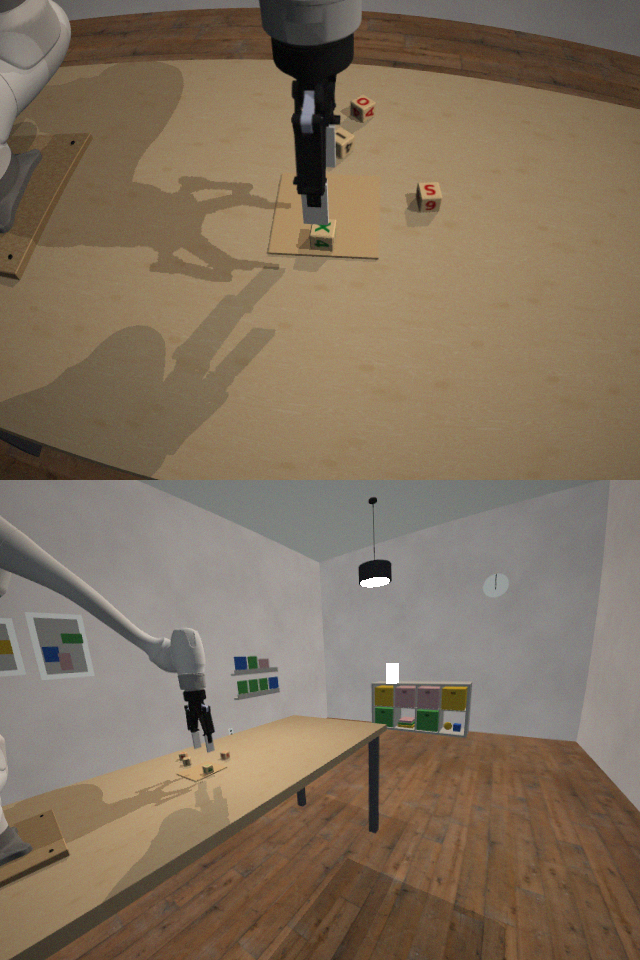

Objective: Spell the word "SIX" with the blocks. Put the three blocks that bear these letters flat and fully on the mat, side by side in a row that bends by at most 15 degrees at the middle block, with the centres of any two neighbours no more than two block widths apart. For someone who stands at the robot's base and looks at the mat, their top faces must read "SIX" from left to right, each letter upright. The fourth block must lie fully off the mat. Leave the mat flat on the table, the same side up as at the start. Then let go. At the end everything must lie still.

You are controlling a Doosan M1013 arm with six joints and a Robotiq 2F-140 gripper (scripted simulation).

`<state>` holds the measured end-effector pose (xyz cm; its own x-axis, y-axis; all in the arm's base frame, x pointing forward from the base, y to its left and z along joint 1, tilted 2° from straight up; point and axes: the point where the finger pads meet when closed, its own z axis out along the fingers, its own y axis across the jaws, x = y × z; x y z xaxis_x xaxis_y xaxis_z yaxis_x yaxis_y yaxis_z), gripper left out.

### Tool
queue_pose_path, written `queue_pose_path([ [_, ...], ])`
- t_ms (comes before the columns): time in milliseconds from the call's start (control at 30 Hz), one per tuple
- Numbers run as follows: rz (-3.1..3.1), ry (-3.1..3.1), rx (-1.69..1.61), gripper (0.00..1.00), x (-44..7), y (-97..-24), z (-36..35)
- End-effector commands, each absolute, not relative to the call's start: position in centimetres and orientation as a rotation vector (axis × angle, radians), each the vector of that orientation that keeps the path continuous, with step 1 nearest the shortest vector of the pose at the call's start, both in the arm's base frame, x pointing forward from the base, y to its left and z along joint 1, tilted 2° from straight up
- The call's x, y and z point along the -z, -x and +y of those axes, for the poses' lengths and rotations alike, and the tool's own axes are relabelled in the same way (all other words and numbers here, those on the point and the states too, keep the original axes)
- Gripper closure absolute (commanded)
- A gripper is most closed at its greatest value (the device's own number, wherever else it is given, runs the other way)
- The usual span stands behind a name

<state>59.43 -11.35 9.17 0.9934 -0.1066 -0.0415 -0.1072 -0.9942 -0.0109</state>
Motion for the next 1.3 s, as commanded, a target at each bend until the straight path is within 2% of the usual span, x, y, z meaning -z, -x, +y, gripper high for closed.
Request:
queue_pose_path([
  [0, 0.161, 3.123, -0.062, 0.0, -9.4, -59.5, -11.4],
  [733, 0.212, 3.12, -0.063, 0.0, -9.4, -59.6, -11.3],
  [1267, 0.951, 2.99, -0.066, 0.0, -9.4, -62.1, -10.6],
])
